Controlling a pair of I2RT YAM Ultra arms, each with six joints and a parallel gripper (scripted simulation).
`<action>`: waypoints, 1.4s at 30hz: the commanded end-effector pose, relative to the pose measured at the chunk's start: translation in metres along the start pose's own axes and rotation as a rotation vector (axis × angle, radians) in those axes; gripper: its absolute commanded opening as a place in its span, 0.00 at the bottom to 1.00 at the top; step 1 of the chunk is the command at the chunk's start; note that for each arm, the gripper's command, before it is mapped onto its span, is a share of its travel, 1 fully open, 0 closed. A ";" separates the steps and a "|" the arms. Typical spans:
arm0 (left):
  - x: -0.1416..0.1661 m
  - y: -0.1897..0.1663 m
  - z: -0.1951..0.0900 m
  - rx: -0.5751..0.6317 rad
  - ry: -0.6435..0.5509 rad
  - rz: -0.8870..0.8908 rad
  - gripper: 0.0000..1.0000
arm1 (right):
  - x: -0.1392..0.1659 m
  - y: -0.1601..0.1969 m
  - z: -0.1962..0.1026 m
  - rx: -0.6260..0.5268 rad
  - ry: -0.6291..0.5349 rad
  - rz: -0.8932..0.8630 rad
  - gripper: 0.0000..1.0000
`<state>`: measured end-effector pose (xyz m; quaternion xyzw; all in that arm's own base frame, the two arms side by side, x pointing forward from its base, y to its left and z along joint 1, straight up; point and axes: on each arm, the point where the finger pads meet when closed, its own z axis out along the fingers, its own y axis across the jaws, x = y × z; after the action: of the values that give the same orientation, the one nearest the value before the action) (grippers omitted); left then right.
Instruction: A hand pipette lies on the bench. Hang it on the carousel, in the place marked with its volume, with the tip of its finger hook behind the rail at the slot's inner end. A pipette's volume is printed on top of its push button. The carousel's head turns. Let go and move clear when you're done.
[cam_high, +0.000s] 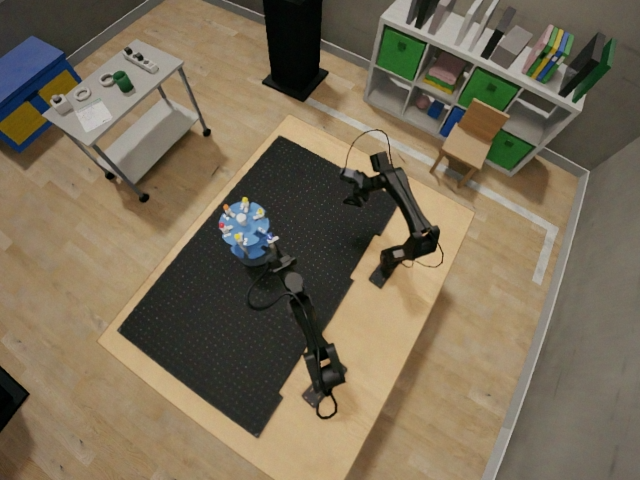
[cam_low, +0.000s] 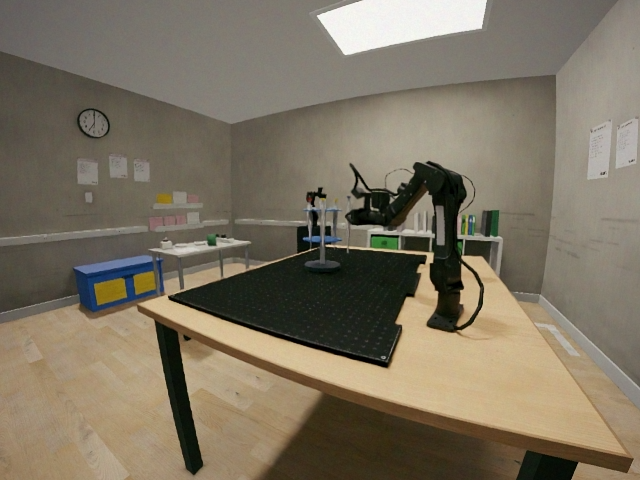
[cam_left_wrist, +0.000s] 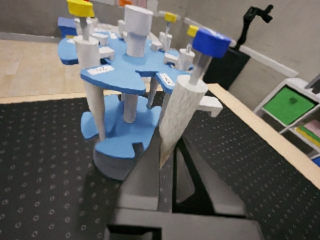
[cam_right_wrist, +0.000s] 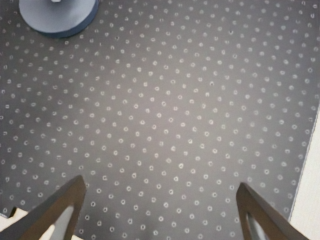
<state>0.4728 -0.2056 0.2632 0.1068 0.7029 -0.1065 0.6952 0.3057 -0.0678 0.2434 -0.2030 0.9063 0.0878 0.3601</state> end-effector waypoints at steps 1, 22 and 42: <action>-0.029 0.001 0.000 0.000 -0.070 -0.001 0.12 | -0.008 -0.003 -0.005 0.012 -0.032 -0.018 1.00; -0.033 0.009 0.016 0.005 -0.073 0.000 0.12 | -0.008 -0.003 -0.005 0.012 -0.032 -0.018 1.00; -0.033 0.009 0.016 0.002 -0.073 0.000 0.12 | -0.008 -0.003 -0.005 0.012 -0.032 -0.018 1.00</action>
<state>0.4923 -0.2028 0.2624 0.1066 0.7034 -0.1062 0.6947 0.3057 -0.0678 0.2434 -0.2030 0.9063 0.0878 0.3601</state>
